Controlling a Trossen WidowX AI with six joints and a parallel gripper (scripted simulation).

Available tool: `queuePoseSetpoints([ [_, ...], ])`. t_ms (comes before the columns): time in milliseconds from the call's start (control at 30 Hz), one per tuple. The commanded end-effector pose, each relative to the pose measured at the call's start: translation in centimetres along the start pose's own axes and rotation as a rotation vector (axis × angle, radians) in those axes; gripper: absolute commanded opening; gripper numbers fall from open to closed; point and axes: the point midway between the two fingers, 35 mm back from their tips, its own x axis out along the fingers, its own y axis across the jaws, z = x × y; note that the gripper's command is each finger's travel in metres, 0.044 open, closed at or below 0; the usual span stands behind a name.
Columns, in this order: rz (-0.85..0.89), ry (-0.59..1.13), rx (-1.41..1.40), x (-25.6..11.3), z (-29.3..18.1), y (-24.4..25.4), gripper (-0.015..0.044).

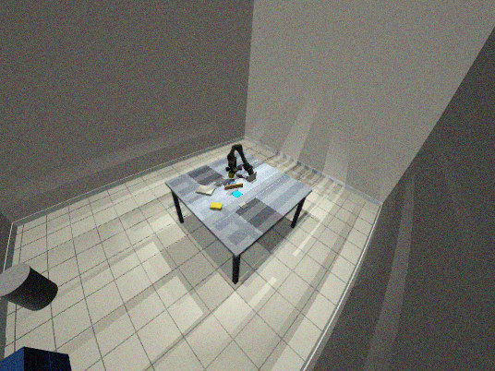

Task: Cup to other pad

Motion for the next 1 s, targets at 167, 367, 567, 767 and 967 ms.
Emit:
queuePoseSetpoints([
  [167,0.000,-0.001,-0.001,0.0,0.0,0.0,0.0000],
  [367,0.000,-0.002,0.000,0.0,0.7,0.0,0.0000],
  [567,0.000,-0.004,0.002,0.0,1.8,0.1,0.0000],
  [767,0.000,-0.006,0.003,0.0,3.0,0.2,0.0000],
  [967,0.000,-0.007,0.004,0.0,4.1,0.4,0.0000],
])
